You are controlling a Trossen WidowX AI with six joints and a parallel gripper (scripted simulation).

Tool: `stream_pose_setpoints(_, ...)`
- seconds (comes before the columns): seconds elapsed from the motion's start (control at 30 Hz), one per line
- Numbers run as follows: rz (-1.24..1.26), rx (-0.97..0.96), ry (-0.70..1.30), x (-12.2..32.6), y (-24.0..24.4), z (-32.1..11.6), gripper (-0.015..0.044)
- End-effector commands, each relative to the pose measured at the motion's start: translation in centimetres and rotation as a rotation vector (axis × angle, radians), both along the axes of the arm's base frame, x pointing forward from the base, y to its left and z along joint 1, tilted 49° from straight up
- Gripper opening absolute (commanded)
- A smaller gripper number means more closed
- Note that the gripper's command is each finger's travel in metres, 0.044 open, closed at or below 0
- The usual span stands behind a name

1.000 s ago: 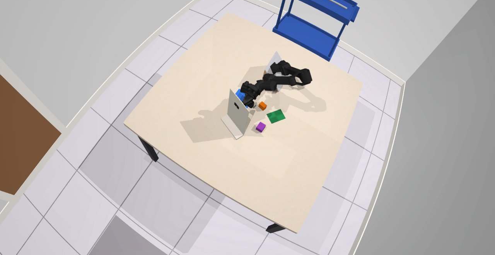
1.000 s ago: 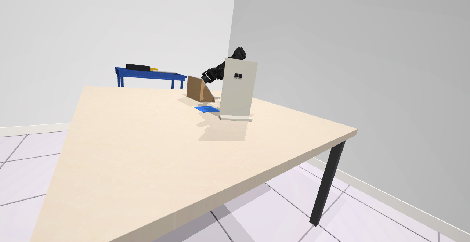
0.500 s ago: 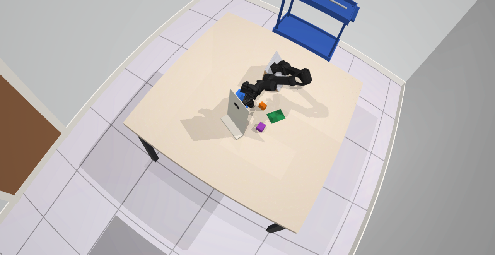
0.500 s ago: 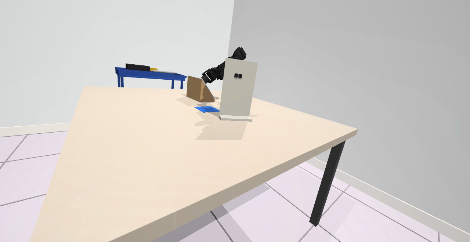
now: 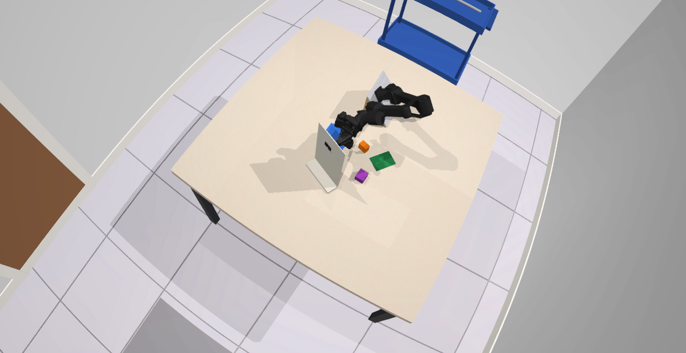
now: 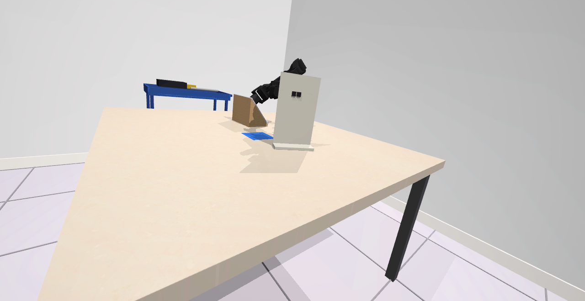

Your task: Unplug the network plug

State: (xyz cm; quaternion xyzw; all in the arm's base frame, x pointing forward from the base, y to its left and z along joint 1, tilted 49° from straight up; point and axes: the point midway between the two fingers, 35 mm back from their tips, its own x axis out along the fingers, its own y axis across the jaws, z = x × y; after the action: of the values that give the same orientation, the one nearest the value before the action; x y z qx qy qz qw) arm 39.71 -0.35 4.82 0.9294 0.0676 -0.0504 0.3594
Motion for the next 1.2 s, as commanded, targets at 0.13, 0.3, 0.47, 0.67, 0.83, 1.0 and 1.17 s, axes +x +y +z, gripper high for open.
stream_pose_setpoints(0.13, 0.001, 0.005, 0.002, -0.7, 0.1, 0.2, 0.0)
stream_pose_setpoints(0.3, 0.001, 0.004, 0.002, -1.0, 0.1, 0.3, 0.0)
stream_pose_setpoints(0.47, 0.001, 0.004, 0.003, -1.2, 0.1, 0.4, 0.0)
stream_pose_setpoints(0.67, 0.001, 0.004, 0.006, -1.6, 0.1, 0.5, 0.0)
stream_pose_setpoints(0.83, 0.001, 0.004, 0.008, -1.9, 0.1, 0.5, 0.0)
stream_pose_setpoints(1.0, 0.001, 0.004, 0.011, -2.2, 0.1, 0.6, 0.0)
stream_pose_setpoints(1.17, 0.001, 0.004, 0.013, -2.5, 0.0, 0.6, 0.0)
